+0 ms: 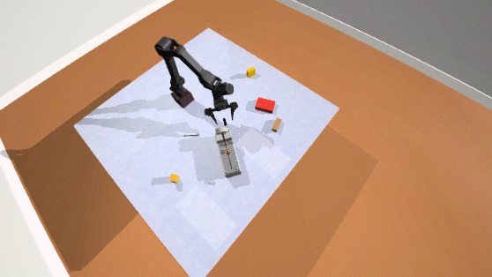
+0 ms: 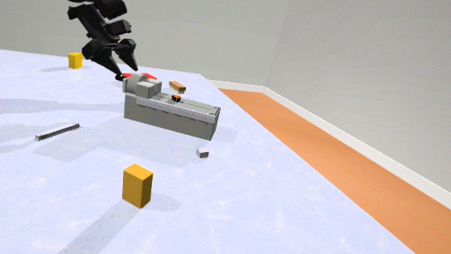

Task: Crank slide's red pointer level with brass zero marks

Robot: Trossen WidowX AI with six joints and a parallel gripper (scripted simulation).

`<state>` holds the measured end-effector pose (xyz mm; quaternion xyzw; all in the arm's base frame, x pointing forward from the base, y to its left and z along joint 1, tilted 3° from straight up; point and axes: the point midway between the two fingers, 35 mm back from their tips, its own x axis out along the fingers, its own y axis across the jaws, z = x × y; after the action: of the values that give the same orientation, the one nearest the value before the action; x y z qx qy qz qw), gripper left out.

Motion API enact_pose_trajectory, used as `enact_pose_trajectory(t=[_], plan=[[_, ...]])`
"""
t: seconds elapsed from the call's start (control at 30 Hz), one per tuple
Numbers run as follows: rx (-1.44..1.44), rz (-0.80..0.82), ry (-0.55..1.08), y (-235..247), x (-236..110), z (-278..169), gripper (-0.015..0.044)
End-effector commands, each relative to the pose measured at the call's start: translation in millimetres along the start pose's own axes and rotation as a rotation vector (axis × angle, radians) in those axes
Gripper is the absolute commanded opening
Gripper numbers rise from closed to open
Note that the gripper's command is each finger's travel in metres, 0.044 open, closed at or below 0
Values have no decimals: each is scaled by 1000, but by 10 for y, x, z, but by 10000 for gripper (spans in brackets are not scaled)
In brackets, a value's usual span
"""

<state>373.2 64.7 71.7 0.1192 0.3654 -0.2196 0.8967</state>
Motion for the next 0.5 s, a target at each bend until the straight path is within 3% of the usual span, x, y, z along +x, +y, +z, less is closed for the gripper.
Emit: enact_pose_trajectory(t=[0.0, 0.23, 0.47], plan=[[1, 9, -4, 32, -162, 194, 440], [5, 7, -8, 5, -568, 584, 440], [-42, 31, 43, -61, -387, 773, 440]])
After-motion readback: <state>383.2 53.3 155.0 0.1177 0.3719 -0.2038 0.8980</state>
